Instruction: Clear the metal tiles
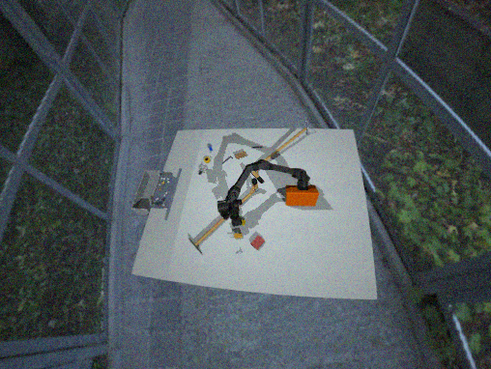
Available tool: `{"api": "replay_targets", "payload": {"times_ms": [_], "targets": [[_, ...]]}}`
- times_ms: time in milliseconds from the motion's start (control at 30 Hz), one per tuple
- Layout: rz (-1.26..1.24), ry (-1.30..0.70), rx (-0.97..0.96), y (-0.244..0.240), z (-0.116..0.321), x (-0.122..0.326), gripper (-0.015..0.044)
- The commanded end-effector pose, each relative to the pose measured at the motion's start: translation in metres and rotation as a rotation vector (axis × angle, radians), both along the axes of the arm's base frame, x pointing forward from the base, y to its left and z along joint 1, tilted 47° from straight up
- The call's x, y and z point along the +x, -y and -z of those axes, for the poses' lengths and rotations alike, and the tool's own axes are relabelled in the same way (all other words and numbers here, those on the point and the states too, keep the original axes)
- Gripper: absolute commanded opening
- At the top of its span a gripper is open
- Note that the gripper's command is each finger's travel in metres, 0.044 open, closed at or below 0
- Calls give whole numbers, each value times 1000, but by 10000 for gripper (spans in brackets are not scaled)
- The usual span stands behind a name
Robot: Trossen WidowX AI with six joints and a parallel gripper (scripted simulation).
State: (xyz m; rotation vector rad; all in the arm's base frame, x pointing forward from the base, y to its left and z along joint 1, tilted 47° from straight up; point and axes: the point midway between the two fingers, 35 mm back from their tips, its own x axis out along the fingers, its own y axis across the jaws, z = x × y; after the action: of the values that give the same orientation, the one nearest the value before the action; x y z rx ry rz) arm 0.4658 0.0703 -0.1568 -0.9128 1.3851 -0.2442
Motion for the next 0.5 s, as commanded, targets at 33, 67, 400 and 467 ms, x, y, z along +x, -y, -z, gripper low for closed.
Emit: {"api": "replay_targets", "payload": {"times_ms": [33,67,400,467], "targets": [[15,-8,-7,11,1,4,0],[15,-8,-7,11,0,5,0],[15,-8,-7,15,-4,13,0],[15,-8,-7,16,-5,15,0]]}}
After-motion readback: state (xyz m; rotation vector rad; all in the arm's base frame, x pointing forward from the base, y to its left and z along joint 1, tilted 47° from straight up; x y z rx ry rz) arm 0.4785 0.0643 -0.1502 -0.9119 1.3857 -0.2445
